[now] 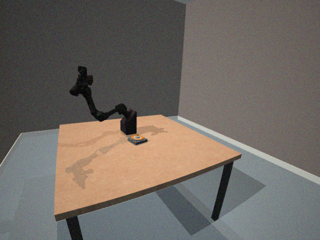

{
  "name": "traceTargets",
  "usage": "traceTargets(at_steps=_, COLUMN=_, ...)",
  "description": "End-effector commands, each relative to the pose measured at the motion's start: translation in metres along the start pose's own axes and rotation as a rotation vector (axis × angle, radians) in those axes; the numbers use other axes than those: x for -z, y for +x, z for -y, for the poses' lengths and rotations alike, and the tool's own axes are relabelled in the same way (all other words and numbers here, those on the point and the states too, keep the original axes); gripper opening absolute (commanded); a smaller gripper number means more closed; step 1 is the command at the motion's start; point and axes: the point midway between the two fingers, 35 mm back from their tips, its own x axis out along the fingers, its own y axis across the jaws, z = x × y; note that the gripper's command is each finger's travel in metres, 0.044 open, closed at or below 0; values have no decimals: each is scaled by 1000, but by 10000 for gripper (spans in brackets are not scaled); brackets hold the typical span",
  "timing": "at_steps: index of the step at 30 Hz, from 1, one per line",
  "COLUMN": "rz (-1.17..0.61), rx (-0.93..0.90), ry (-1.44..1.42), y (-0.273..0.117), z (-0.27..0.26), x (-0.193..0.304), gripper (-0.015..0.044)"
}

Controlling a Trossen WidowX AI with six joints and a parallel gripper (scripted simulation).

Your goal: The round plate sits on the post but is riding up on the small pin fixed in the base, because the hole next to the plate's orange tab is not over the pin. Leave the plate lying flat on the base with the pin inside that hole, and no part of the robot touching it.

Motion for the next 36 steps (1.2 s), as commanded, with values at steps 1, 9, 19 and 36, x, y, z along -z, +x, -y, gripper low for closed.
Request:
traceTargets(at_steps=1, rz=-69, rx=13, ry=-307, y=0, z=53, x=-16, gripper=0)
traceTargets(at_steps=9, rz=-22, rx=-68, ry=-1049, y=30, z=120, x=-100, gripper=0)
traceTargets(at_steps=19, rz=310, rx=-108, ry=-1917, y=103, z=97, x=-242, gripper=0)
traceTargets(at_steps=36, rz=1338, rx=268, ry=-2616, y=125, z=-116, x=-410, gripper=0)
